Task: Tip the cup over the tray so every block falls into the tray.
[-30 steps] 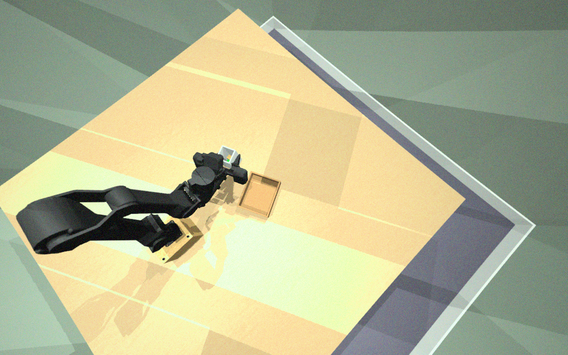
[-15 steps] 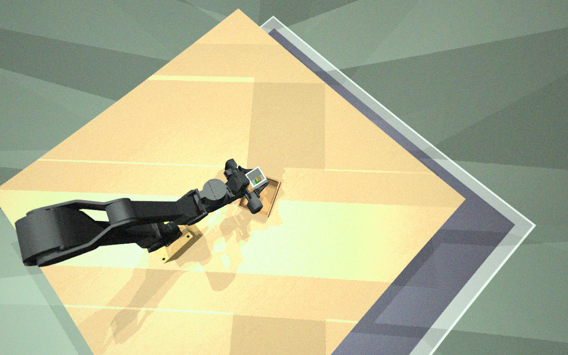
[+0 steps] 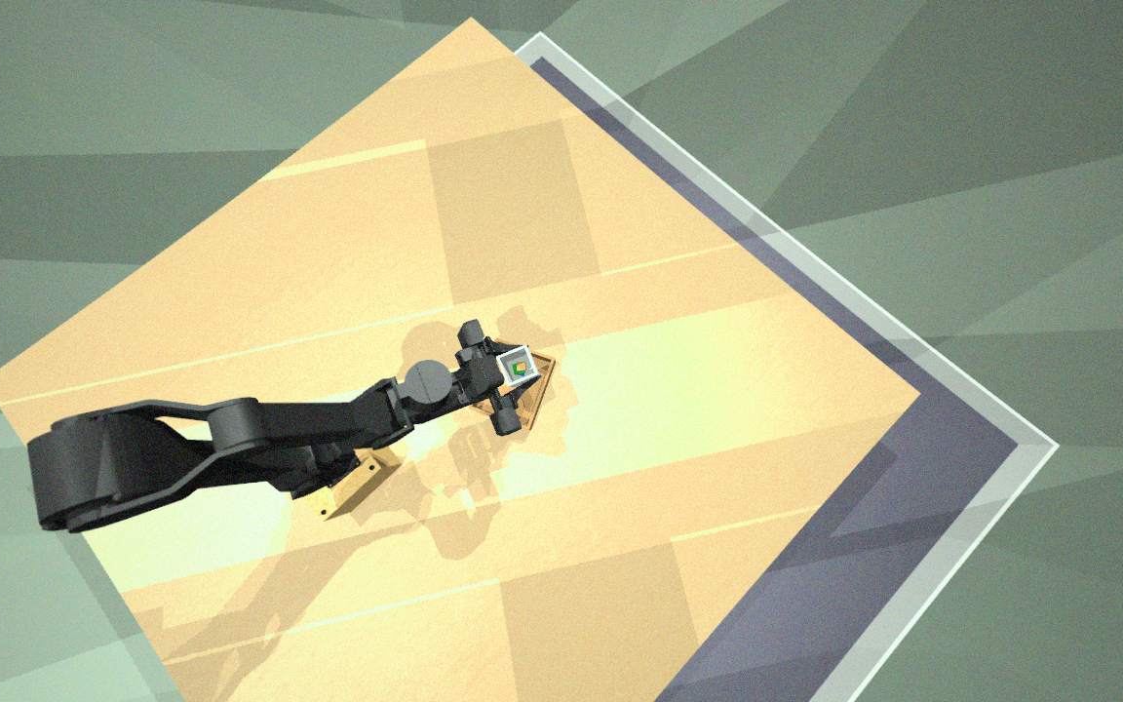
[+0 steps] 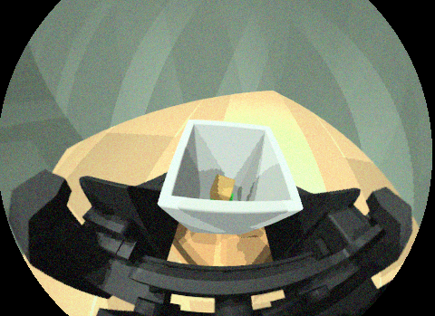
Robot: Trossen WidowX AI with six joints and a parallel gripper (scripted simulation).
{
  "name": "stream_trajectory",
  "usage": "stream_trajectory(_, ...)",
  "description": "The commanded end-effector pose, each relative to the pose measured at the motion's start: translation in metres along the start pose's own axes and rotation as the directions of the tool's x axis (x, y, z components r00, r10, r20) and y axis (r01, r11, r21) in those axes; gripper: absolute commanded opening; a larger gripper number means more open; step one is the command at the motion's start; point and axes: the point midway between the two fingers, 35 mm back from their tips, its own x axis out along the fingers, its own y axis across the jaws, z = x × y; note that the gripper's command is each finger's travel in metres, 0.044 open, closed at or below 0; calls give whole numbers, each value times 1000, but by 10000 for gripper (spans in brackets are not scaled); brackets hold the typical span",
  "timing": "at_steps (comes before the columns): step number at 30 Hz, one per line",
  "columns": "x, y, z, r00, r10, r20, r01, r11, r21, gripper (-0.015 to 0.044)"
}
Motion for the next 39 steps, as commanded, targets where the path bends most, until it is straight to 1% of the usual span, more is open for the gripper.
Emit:
stream_trajectory(1, 1, -1, 1, 1000, -5, 2, 5, 997, 82, 0)
stream_trajectory(10, 1, -1, 1, 1000, -5, 2, 5, 961, 275, 0)
stream_trajectory(19, 2, 0, 1, 1000, -5, 2, 4, 889, 457, 0)
stream_trajectory(29, 2, 0, 0, 1000, -5, 2, 3, 769, 639, 0)
stream_trajectory(39, 3, 0, 0, 1000, -5, 2, 2, 612, 791, 0)
